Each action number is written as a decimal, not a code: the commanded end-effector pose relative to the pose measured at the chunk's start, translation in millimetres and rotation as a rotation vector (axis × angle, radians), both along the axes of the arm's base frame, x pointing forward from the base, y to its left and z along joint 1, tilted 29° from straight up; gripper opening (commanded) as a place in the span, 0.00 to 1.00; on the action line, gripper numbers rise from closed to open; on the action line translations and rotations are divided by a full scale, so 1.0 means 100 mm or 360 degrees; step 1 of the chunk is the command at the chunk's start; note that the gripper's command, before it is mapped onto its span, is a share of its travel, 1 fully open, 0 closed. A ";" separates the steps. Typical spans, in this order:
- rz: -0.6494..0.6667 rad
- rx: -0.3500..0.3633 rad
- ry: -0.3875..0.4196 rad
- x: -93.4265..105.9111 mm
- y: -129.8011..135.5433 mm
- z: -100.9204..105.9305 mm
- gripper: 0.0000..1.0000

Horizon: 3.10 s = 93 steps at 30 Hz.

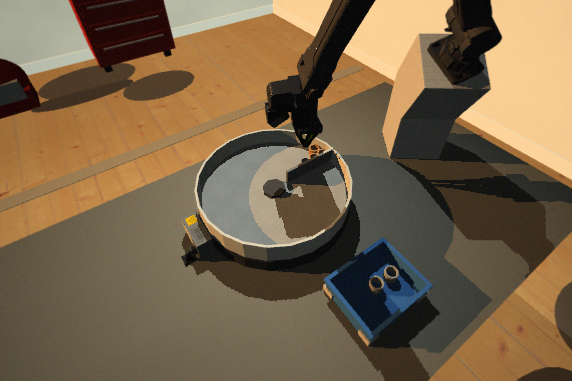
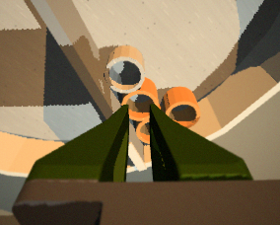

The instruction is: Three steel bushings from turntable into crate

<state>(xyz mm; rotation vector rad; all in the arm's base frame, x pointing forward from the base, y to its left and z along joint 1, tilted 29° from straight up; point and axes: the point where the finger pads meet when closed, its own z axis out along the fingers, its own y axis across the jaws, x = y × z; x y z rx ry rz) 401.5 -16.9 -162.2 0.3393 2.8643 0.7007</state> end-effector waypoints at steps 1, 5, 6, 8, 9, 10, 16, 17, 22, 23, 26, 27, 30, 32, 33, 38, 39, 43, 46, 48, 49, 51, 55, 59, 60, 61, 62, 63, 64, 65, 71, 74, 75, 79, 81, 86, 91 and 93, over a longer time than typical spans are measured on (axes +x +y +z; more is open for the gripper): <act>-0.0021 -0.0014 -0.0072 0.15 -0.13 0.12 0.13; -0.0021 -0.0014 -0.0072 0.15 -0.13 0.12 0.13; -0.0021 -0.0014 -0.0072 0.15 -0.13 0.12 0.13; -0.0021 -0.0014 -0.0072 0.15 -0.13 0.12 0.13; -0.0021 -0.0014 -0.0072 0.15 -0.13 0.12 0.13; -0.0021 -0.0014 -0.0072 0.15 -0.13 0.12 0.13; -0.0021 -0.0014 -0.0072 0.15 -0.13 0.12 0.13; -0.0021 -0.0014 -0.0072 0.15 -0.13 0.12 0.13; -0.0019 -0.0015 -0.0073 0.14 -0.12 0.12 0.13; -0.0019 -0.0015 -0.0073 0.13 -0.12 0.12 0.13; -0.0019 -0.0015 -0.0073 0.11 -0.12 0.11 0.13; -0.0020 -0.0014 -0.0071 0.11 -0.12 0.11 0.13; -0.0020 -0.0013 -0.0067 0.10 -0.12 0.11 0.13; -0.0020 -0.0013 -0.0067 0.10 -0.12 0.11 0.13; -0.0020 -0.0013 -0.0067 0.10 -0.12 0.11 0.13; -0.0020 -0.0013 -0.0067 0.10 -0.12 0.11 0.13; -0.0020 -0.0013 -0.0067 0.10 -0.12 0.11 0.13; -0.0020 -0.0013 -0.0067 0.10 -0.12 0.11 0.13; -0.0020 -0.0013 -0.0067 0.10 -0.12 0.11 0.13; -0.0020 -0.0013 -0.0067 0.10 -0.12 0.11 0.13; -0.0020 -0.0013 -0.0067 0.10 -0.12 0.11 0.13; -0.0020 -0.0013 -0.0067 0.10 -0.12 0.11 0.13; -0.0020 -0.0013 -0.0067 0.10 -0.12 0.11 0.13; -0.0020 -0.0013 -0.0067 0.10 -0.12 0.11 0.13; -0.0020 -0.0013 -0.0067 0.10 -0.12 0.11 0.13; -0.0020 -0.0013 -0.0067 0.10 -0.12 0.11 0.13; -0.0020 -0.0013 -0.0067 0.10 -0.12 0.11 0.13; -0.0020 -0.0013 -0.0067 0.10 -0.12 0.11 0.13; -0.0020 -0.0013 -0.0067 0.10 -0.12 0.11 0.13; -0.0019 -0.0013 -0.0067 0.09 -0.11 0.10 0.13; -0.0019 -0.0010 -0.0056 0.04 -0.10 0.09 0.13; -0.0020 -0.0010 -0.0056 0.04 -0.10 0.09 0.13; -0.0020 -0.0010 -0.0056 0.04 -0.10 0.09 0.13; -0.0020 -0.0010 -0.0056 0.04 -0.10 0.09 0.13; -0.0020 -0.0010 -0.0056 0.04 -0.10 0.09 0.13; -0.0020 -0.0010 -0.0056 0.04 -0.10 0.09 0.13; -0.0020 -0.0010 -0.0056 0.04 -0.10 0.09 0.13; -0.0020 -0.0010 -0.0056 0.04 -0.10 0.09 0.13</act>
